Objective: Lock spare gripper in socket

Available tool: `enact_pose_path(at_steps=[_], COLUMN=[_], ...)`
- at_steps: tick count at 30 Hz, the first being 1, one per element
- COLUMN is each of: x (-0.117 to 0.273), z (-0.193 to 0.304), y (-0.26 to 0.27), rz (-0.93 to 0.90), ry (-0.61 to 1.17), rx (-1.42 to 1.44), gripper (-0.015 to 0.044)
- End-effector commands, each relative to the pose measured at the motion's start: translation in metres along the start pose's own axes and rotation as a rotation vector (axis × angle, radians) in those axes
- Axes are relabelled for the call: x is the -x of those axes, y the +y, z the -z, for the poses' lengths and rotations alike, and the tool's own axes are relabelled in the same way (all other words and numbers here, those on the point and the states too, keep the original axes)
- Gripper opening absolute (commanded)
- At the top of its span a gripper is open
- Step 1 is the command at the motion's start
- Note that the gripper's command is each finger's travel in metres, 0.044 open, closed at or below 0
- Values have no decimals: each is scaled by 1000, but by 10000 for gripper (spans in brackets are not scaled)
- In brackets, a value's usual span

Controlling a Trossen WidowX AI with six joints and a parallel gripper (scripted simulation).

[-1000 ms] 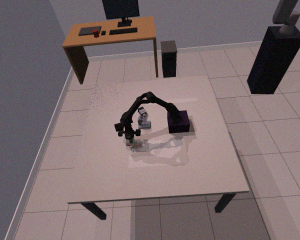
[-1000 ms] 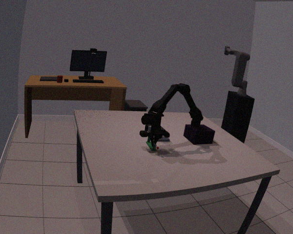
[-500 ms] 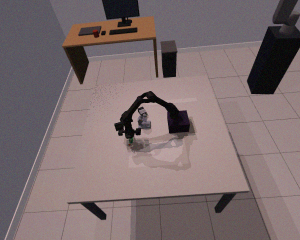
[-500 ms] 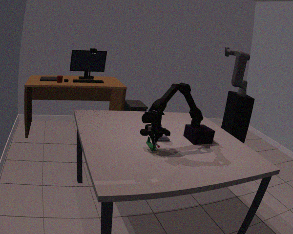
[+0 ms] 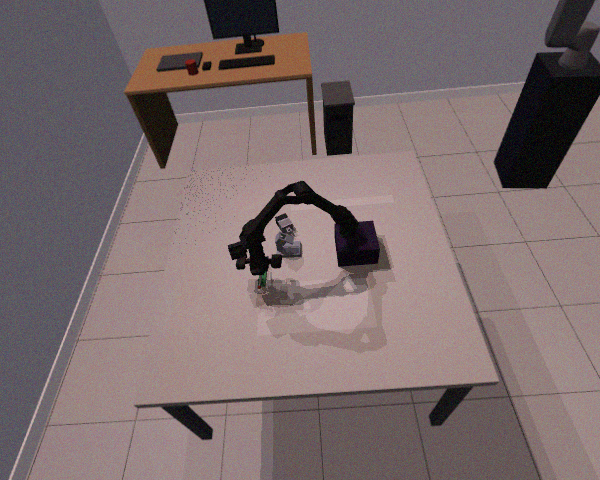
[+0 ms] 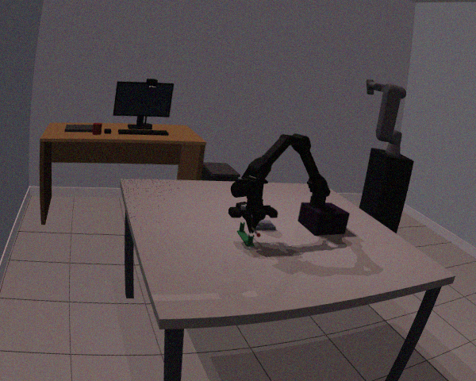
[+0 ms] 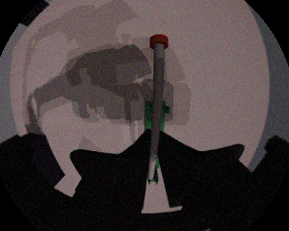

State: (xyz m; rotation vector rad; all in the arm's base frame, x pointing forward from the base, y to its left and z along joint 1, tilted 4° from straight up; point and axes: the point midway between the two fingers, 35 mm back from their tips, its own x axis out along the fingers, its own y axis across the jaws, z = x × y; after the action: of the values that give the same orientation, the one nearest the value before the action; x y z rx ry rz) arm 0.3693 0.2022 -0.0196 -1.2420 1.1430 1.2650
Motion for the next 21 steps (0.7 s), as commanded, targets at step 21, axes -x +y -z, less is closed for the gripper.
enact_pose_path(at_steps=[21], x=[19], z=[57], y=[-7], rz=[1], ry=[6], rx=[8], gripper=[0])
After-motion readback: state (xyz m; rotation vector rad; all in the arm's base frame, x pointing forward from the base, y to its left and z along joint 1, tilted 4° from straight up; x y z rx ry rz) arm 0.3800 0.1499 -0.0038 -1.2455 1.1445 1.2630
